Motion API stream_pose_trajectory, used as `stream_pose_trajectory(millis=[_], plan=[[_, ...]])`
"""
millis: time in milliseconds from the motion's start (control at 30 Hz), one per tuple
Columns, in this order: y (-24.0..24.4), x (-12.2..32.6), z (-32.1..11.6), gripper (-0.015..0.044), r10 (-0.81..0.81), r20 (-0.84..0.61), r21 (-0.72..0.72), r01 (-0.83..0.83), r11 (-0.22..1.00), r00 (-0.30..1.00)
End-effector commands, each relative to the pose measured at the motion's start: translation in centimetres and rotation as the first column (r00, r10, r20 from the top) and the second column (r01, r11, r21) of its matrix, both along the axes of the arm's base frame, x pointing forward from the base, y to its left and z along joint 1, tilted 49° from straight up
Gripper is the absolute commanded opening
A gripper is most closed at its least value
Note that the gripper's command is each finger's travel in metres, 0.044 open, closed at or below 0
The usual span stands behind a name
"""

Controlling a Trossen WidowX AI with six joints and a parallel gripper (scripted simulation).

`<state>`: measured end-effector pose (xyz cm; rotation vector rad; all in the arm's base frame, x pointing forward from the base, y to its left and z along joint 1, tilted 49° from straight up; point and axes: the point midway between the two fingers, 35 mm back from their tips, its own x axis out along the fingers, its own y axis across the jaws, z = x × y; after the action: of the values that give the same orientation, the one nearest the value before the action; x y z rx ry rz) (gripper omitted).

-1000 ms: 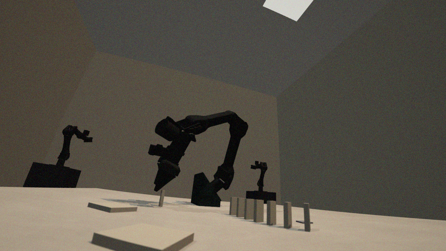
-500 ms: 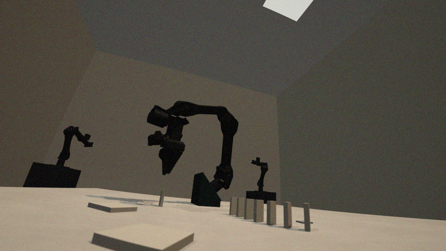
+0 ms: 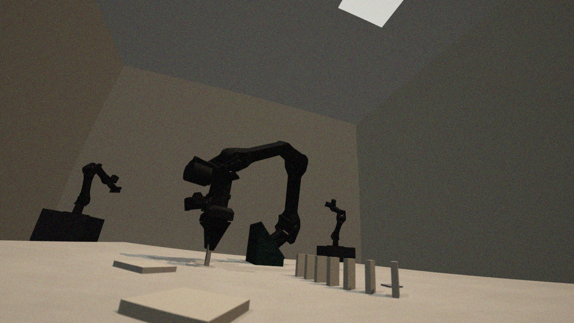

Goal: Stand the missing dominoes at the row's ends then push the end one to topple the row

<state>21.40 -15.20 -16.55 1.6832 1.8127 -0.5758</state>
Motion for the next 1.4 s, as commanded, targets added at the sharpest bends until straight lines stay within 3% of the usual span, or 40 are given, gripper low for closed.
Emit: stream_pose_trajectory(millis=[0,167,600,967,1233,1367], plan=[[0.6,-0.1,-0.4,0.0440,-0.003,-0.002,0.004,0.003,1.000,1.000],[1.1,-0.1,-0.8,0.0440,-0.003,-0.002,0.005,0.003,1.000,1.000],[1.1,-0.1,-0.8,0.0107,-0.003,-0.002,0.005,0.003,1.000,1.000],[0.3,0.1,-0.3,0.0107,-0.003,-0.002,0.004,0.003,1.000,1.000],[-8.3,0.3,7.5,0.0107,0.001,-0.004,0.000,-0.001,1.000,1.000],[-8.9,0.1,8.3,0.0107,0.001,-0.005,0.001,-0.001,1.000,1.000]])
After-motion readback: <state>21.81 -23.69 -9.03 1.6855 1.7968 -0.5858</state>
